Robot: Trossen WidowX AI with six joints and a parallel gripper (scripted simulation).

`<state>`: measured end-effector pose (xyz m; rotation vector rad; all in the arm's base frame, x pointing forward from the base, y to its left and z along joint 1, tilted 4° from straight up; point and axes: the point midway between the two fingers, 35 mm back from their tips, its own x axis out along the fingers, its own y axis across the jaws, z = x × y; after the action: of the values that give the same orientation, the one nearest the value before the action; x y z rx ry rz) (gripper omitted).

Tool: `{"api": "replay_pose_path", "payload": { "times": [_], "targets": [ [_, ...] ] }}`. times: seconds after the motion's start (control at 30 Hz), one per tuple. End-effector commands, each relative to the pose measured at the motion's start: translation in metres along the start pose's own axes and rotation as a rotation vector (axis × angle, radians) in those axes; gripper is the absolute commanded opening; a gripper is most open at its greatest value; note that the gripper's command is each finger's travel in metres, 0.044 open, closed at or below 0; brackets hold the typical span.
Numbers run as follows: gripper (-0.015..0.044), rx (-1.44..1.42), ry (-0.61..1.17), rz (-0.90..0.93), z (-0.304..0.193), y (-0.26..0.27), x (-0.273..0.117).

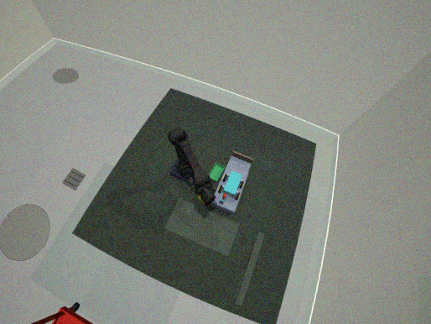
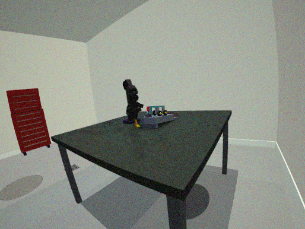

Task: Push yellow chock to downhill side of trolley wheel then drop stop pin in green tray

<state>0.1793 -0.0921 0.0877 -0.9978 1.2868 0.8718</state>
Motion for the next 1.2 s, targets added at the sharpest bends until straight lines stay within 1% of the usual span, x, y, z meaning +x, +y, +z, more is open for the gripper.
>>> {"api": "replay_pose_path", "payload": {
  "times": [0.0,0.37,0.87,1.03,1.17],
  "targets": [
    [0.0190,0.003,-0.007,0.012,0.001,0.002,0.009],
    [0.0190,0.003,-0.007,0.012,0.001,0.002,0.013],
    [0.0190,0.003,-0.007,0.013,0.002,0.003,0.036],
    [0.0190,0.003,-0.007,0.013,0.002,0.003,0.037],
    [0.0085,-0.001,-0.001,0.003,0.001,0.001,0.034]
  ]
}}
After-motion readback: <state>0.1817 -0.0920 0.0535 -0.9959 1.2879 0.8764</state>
